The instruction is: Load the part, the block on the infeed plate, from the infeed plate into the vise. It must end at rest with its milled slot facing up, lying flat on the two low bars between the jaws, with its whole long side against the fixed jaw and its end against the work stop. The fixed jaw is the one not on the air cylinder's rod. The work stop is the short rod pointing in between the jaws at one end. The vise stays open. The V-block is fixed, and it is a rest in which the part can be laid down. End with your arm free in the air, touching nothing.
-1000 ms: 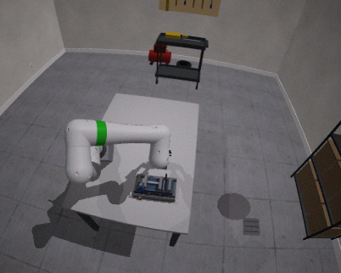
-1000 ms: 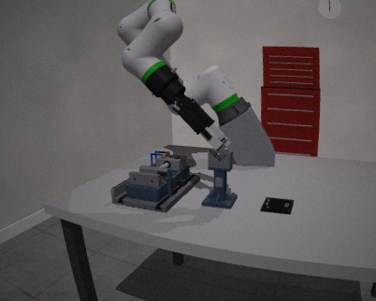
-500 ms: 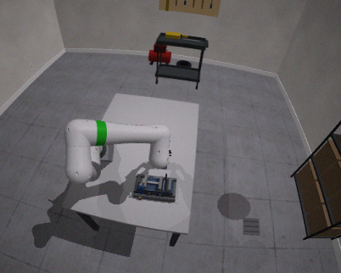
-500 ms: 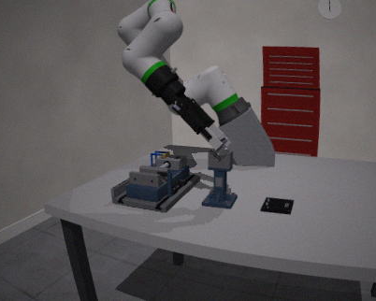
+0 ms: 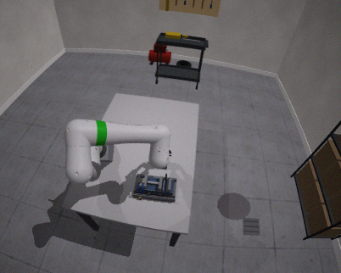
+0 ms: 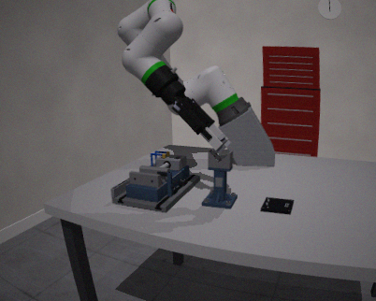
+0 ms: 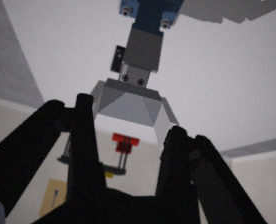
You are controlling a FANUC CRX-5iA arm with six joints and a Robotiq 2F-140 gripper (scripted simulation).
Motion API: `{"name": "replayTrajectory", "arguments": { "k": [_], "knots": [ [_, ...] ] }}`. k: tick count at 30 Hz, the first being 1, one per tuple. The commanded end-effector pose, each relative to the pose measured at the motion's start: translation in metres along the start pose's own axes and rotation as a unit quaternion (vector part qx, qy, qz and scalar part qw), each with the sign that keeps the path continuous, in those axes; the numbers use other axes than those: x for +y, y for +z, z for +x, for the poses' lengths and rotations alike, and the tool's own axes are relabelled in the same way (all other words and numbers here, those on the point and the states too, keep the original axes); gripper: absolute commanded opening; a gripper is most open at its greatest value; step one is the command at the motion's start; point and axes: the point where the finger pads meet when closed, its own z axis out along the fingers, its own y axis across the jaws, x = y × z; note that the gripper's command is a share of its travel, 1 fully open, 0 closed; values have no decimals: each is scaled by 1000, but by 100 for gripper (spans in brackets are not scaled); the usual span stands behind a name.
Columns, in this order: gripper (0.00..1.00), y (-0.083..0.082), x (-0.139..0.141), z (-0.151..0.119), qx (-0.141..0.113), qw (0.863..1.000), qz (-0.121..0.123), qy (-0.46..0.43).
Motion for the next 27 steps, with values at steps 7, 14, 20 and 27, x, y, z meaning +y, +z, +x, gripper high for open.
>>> {"name": "replayTrajectory", "arguments": {
  "k": [7, 14, 20, 27],
  "knots": [
    [0, 0, 0, 0, 0, 1000, 0, 0],
    [0, 1, 0, 1, 0, 1000, 0, 0],
    [0, 2, 0, 2, 0, 1000, 0, 0],
    [0, 3, 0, 4, 0, 1000, 0, 0]
  ]
}}
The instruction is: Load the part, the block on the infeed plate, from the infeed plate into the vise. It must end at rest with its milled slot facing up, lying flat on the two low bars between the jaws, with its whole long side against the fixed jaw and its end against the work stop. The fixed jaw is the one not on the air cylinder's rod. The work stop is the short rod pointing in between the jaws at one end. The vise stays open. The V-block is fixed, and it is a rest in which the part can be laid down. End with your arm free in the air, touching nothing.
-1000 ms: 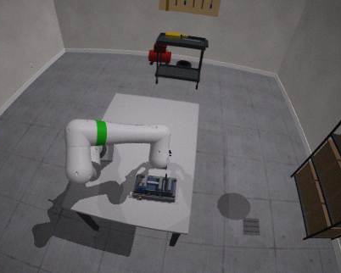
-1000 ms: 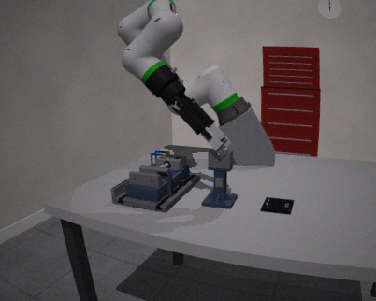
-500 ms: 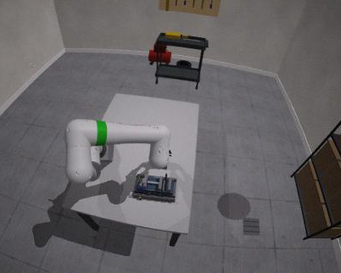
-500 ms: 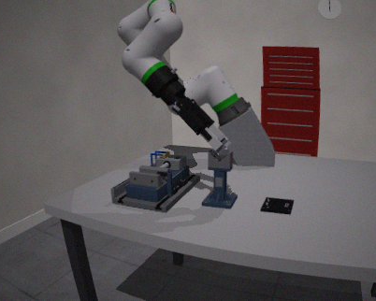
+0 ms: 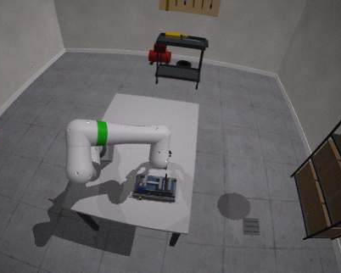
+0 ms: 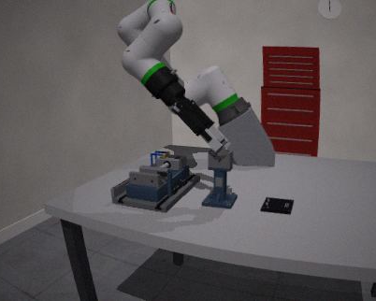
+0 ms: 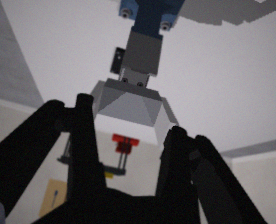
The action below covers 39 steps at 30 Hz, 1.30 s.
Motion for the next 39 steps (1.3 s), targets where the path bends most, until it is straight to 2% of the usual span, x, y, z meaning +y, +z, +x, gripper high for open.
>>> {"name": "replayTrajectory", "arguments": {
  "k": [1, 39],
  "knots": [
    [0, 0, 0, 0, 0, 1000, 0, 0],
    [0, 8, 0, 11, 0, 1000, 0, 0]
  ]
}}
